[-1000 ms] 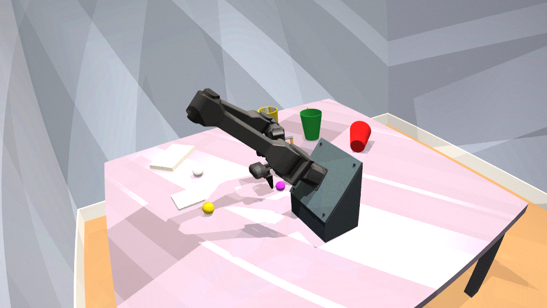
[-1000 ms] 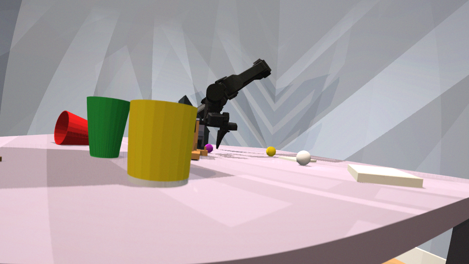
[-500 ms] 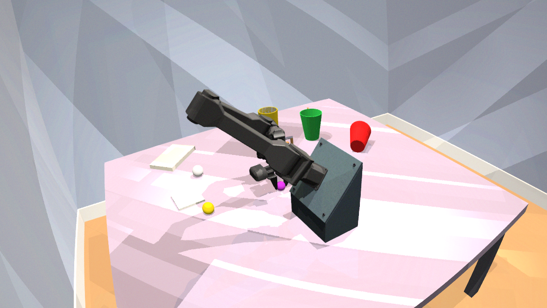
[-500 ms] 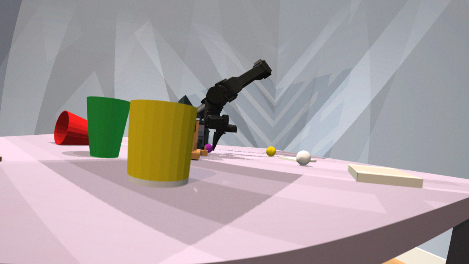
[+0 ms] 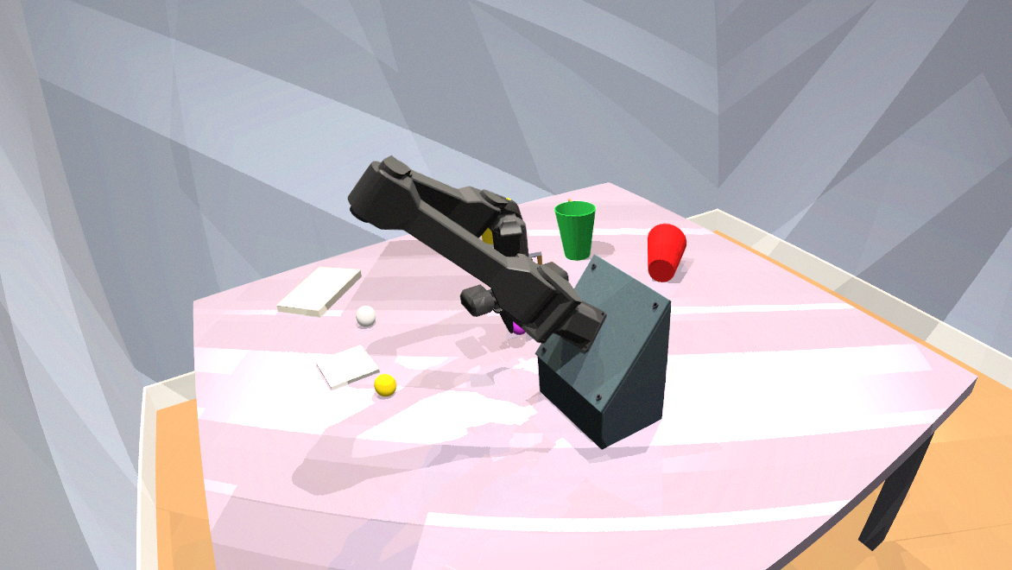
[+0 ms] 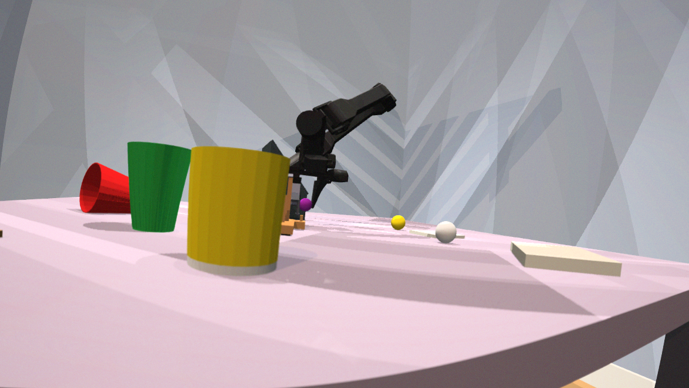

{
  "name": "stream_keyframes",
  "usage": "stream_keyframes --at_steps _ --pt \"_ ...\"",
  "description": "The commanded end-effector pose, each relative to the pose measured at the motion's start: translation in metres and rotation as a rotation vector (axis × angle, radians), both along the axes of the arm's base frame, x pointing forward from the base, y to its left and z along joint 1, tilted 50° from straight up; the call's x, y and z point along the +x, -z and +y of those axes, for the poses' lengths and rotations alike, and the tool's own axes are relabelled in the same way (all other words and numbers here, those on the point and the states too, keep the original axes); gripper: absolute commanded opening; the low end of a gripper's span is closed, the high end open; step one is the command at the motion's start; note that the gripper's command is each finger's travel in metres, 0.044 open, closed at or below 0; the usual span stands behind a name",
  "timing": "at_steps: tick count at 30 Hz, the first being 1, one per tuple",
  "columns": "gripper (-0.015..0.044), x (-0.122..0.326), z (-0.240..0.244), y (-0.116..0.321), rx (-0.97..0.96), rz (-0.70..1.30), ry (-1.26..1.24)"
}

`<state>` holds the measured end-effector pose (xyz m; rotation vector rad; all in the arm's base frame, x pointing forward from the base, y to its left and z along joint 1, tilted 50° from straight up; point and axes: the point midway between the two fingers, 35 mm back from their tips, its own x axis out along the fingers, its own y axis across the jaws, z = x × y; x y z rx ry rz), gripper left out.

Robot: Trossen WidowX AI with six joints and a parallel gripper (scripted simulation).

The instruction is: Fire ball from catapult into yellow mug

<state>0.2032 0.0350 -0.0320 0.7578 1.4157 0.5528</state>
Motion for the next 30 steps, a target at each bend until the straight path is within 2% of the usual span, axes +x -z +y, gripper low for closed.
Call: stream_keyframes --at_steps 1,16,30 --pt "0.0 0.0 -0.016 -0.01 -0.012 -0.003 -0.006" --pt "0.0 -0.016 -0.067 -0.062 0.011 -0.005 -0.015" --pt "0.0 0.005 -0.082 -0.049 0.041 0.091 -0.041"
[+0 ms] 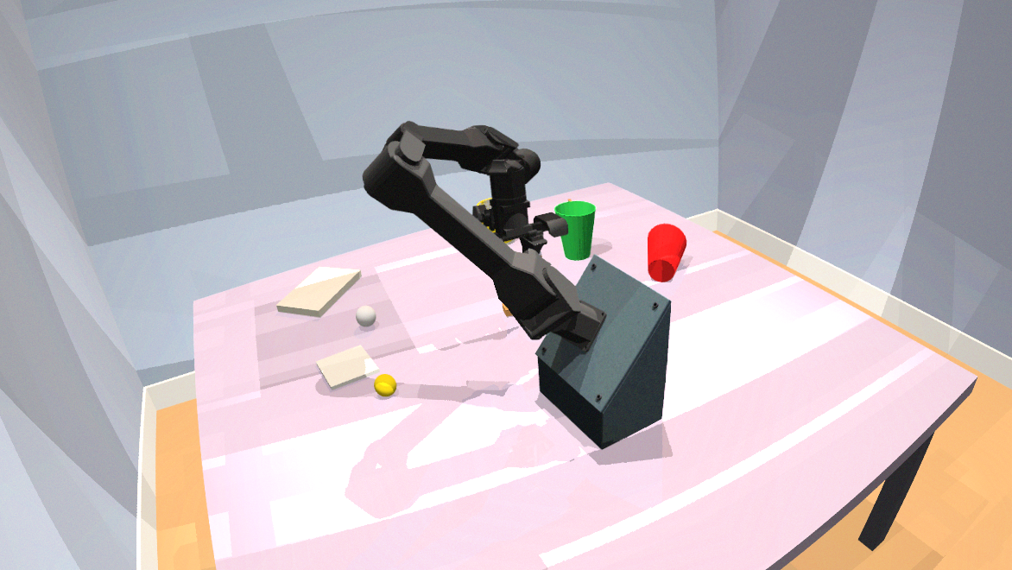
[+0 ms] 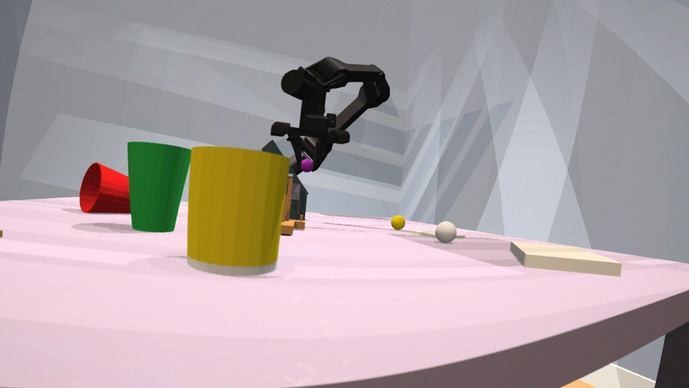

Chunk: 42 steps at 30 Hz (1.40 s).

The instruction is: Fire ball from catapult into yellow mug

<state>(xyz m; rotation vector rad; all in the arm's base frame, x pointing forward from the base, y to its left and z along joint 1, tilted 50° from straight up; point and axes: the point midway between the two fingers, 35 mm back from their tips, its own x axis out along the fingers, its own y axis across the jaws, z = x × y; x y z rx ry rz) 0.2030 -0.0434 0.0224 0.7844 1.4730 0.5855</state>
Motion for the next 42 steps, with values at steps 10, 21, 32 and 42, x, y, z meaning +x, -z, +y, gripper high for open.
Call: stream_keyframes --at_steps 10,21,32,42 --pt "0.0 0.025 -0.013 0.024 0.029 0.129 -0.039" --pt "0.0 0.044 -0.02 0.051 0.048 0.228 -0.072" --pt "0.0 0.056 -0.023 0.079 0.062 0.319 -0.101" --pt "0.0 0.058 -0.011 0.089 0.063 0.32 -0.102"
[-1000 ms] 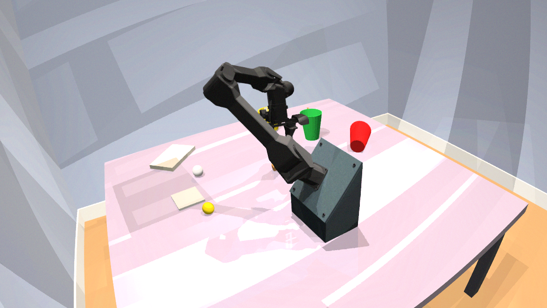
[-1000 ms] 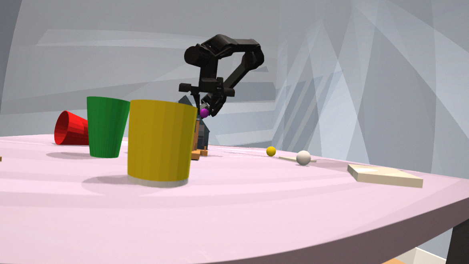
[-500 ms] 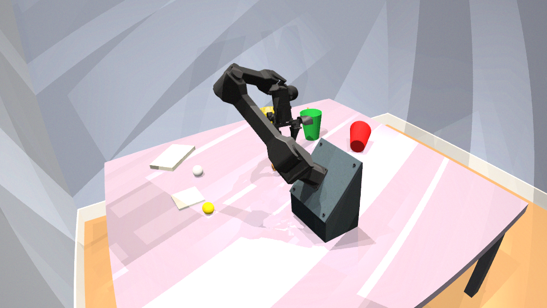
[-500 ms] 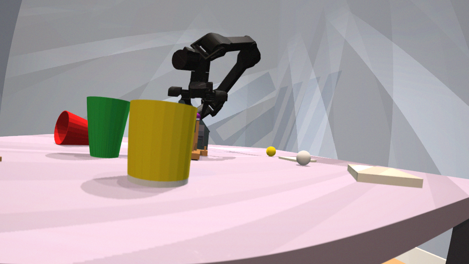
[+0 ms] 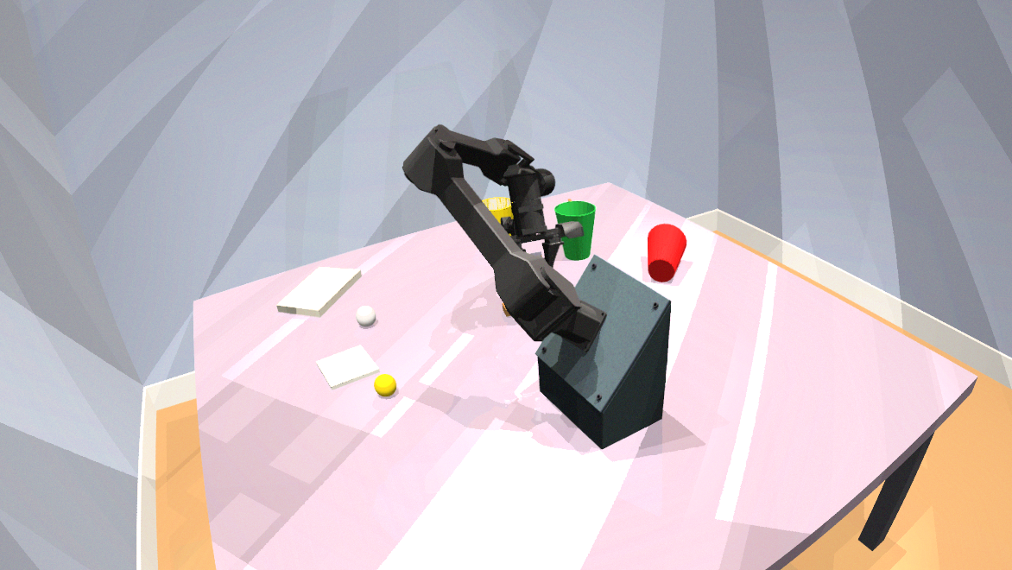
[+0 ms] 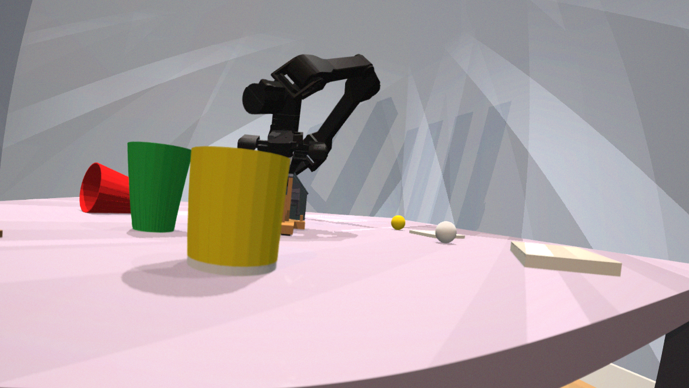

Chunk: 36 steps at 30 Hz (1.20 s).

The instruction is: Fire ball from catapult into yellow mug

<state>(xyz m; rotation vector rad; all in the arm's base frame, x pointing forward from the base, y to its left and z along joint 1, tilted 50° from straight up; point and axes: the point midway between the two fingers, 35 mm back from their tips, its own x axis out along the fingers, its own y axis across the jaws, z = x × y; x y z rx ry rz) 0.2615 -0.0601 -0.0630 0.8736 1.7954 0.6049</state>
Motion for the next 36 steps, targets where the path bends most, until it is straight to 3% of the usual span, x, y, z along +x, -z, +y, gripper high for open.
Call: stream_keyframes --at_steps 1,19,29,36 --pt "0.0 -0.001 0.006 0.004 0.007 0.011 0.003" --pt "0.0 0.002 0.01 0.01 0.0 0.0 0.0" --pt "0.0263 0.002 0.008 0.009 -0.001 0.0 0.002" --pt "0.044 -0.012 -0.071 -0.059 -0.028 0.027 0.071"
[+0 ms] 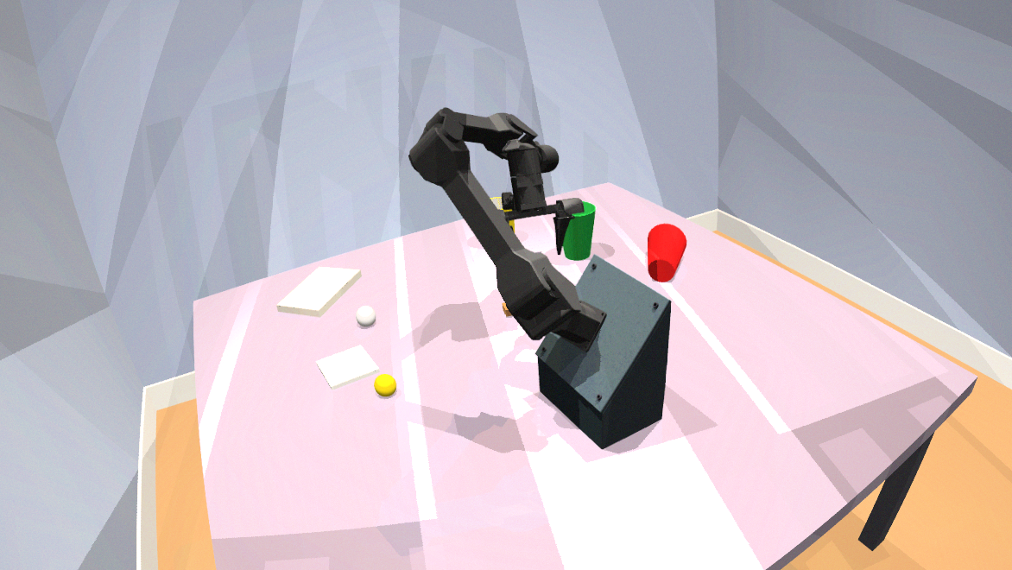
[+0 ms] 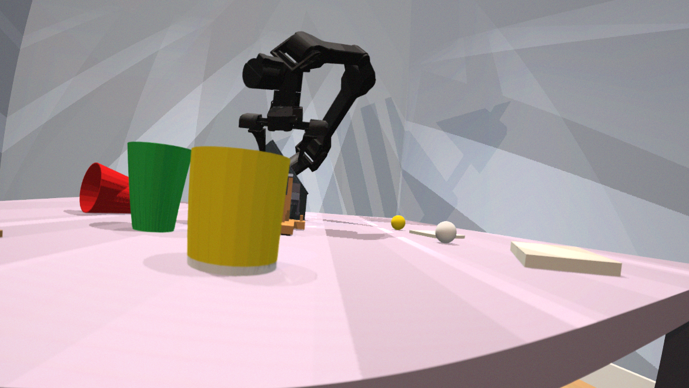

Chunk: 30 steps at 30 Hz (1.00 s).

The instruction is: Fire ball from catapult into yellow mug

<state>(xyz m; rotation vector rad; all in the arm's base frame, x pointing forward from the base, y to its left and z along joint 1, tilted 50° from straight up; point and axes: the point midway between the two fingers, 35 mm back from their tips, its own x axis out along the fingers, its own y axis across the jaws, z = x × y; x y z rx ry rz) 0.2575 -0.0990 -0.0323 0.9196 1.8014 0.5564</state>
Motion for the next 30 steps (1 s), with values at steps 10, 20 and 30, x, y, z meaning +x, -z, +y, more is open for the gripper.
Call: stream_keyframes --at_steps 10,20,30 --pt "0.044 0.053 -0.059 0.005 -0.163 -0.116 0.171" --pt "0.044 0.142 -0.118 0.012 -0.311 -0.311 0.396" --pt "0.044 0.223 -0.173 -0.012 -0.37 -0.544 0.602"
